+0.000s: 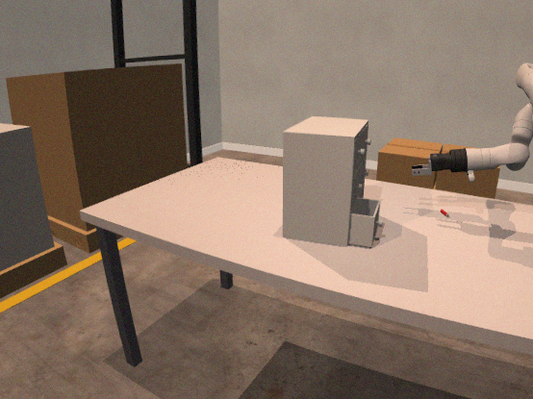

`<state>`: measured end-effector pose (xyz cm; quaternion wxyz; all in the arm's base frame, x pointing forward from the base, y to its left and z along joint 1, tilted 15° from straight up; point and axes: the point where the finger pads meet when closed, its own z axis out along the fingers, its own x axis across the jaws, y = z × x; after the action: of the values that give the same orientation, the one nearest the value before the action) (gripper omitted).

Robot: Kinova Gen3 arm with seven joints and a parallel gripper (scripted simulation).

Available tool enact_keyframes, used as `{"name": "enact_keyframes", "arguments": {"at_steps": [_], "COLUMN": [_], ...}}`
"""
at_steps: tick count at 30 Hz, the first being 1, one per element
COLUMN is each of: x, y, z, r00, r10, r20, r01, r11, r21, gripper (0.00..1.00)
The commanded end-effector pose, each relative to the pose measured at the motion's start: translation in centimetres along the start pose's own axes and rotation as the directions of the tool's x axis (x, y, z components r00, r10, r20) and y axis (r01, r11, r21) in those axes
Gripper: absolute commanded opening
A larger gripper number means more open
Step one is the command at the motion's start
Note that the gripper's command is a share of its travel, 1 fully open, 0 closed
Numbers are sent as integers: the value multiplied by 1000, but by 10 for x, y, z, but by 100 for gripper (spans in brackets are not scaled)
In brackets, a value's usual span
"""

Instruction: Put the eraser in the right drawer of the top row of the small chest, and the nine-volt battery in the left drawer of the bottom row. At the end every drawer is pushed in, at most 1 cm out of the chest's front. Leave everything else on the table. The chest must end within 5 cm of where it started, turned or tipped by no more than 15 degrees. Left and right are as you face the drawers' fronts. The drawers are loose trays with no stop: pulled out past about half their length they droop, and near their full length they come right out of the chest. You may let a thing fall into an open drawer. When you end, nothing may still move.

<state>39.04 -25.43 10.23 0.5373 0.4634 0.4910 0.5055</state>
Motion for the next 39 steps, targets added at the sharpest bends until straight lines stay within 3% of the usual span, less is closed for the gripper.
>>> {"name": "enact_keyframes", "arguments": {"at_steps": [1,39], "x": [-5,-15], "y": [-1,-2], "z": [-3,-10], "r00": [1000,1000], "r10": [-8,-12], "r20": [-1,-2], "r01": [8,12], "r11": [1000,1000], "r21": [5,6], "gripper": [81,81]}}
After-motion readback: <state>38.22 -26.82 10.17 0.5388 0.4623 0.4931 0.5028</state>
